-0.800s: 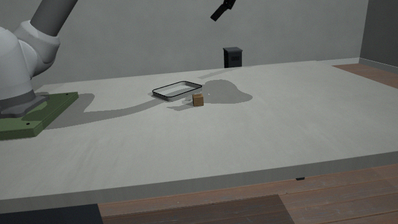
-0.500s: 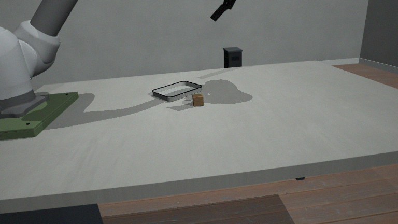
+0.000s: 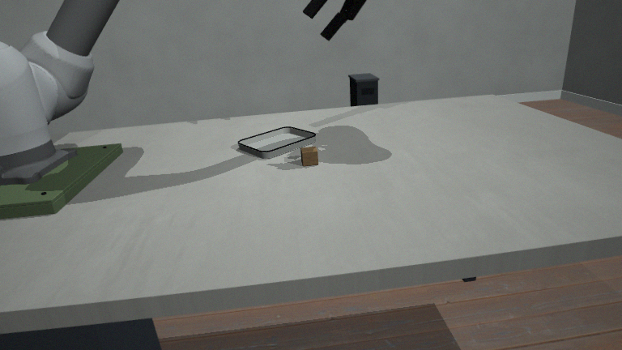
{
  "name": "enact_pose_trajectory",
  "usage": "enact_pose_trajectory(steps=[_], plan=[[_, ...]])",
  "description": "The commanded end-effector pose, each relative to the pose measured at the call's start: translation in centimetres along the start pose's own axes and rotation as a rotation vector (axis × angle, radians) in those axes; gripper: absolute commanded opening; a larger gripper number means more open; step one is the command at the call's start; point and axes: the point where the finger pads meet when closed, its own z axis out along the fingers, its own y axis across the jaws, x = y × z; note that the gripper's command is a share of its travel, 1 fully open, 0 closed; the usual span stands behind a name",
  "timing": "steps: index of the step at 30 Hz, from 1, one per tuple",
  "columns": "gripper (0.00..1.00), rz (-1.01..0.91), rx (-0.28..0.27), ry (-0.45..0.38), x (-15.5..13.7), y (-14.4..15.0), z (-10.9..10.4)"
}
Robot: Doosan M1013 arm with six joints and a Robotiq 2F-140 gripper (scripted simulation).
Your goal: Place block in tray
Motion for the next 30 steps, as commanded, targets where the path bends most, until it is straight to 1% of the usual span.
enact_pose_trajectory(steps=[1,2,3,5,6,7,8,10,11,13,14,15,16,18,19,20,21,22,23,24,25,27,28,30], plan=[[0.4,-0.152,-0.127,-0.096,-3.6,0.2,3.8],[0.4,-0.152,-0.127,-0.096,-3.6,0.2,3.8],[0.4,-0.21,-0.167,-0.14,-5.0,0.3,5.4],[0.4,-0.21,-0.167,-0.14,-5.0,0.3,5.4],[0.4,-0.271,-0.208,-0.191,-6.4,0.4,7.1],[0.4,-0.271,-0.208,-0.191,-6.4,0.4,7.1],[0.4,-0.334,-0.246,-0.25,-7.8,0.4,8.8],[0.4,-0.334,-0.246,-0.25,-7.8,0.4,8.8],[0.4,-0.395,-0.28,-0.312,-9.1,0.4,10.5],[0.4,-0.395,-0.28,-0.312,-9.1,0.4,10.5],[0.4,-0.452,-0.308,-0.378,-10.3,0.3,12.1],[0.4,-0.452,-0.308,-0.378,-10.3,0.3,12.1],[0.4,-0.505,-0.33,-0.444,-11.3,0.1,13.6],[0.4,-0.505,-0.33,-0.444,-11.3,0.1,13.6],[0.4,-0.552,-0.346,-0.507,-12.2,-0.1,15.0],[0.4,-0.552,-0.346,-0.507,-12.2,-0.1,15.0],[0.4,-0.592,-0.355,-0.565,-12.9,-0.4,16.2],[0.4,-0.592,-0.355,-0.565,-12.9,-0.4,16.2],[0.4,-0.624,-0.361,-0.615,-13.4,-0.6,17.2],[0.4,-0.624,-0.361,-0.615,-13.4,-0.6,17.2],[0.4,-0.65,-0.363,-0.657,-13.8,-0.9,18.0],[0.4,-0.65,-0.363,-0.657,-13.8,-0.9,18.0],[0.4,-0.668,-0.363,-0.688,-14.1,-1.1,18.6],[0.4,-0.687,-0.363,-0.721,-14.4,-1.3,19.2]])
